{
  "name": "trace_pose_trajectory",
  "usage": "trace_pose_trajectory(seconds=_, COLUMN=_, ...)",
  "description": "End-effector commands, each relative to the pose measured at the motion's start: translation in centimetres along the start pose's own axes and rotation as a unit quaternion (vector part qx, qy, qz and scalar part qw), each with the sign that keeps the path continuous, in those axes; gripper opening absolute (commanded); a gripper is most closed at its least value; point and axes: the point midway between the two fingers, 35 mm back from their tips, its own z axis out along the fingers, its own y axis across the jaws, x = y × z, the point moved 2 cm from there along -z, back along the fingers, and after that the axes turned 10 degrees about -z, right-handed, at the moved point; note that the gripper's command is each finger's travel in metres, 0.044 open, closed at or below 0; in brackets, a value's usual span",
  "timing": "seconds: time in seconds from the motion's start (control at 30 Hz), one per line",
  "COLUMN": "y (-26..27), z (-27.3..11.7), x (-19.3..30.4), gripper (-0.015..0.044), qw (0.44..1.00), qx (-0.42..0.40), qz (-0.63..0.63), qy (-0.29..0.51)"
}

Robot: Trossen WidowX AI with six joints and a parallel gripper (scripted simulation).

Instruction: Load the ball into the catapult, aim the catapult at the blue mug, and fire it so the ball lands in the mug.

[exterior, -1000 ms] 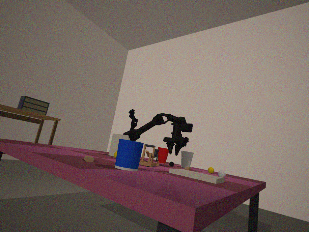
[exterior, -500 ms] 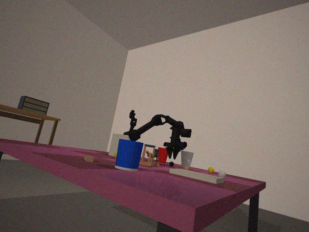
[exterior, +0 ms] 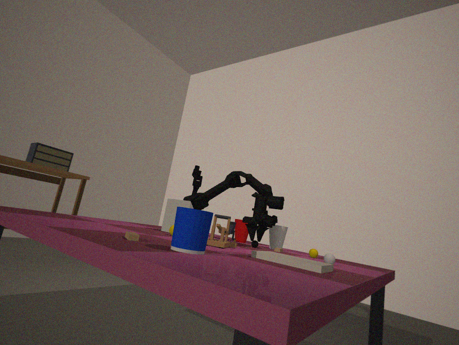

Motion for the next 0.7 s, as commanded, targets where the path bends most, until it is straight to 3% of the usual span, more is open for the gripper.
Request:
trace_pose_trajectory(seconds=0.0, y=-0.1, z=0.7, x=0.1, gripper=0.0300, qw=1.000, qx=0.000, qz=0.003, qy=0.001)
trace_pose_trajectory(seconds=0.3, y=0.0, z=1.9, x=0.2, gripper=0.0300, qw=1.000, qx=-0.001, qz=0.003, qy=0.001)
trace_pose_trajectory(seconds=0.5, y=0.0, z=1.9, x=0.2, gripper=0.0142, qw=1.000, qx=-0.001, qz=0.003, qy=0.001)
trace_pose_trajectory(seconds=0.67, y=0.0, z=1.9, x=0.2, gripper=0.0109, qw=1.000, qx=-0.001, qz=0.003, qy=0.001)
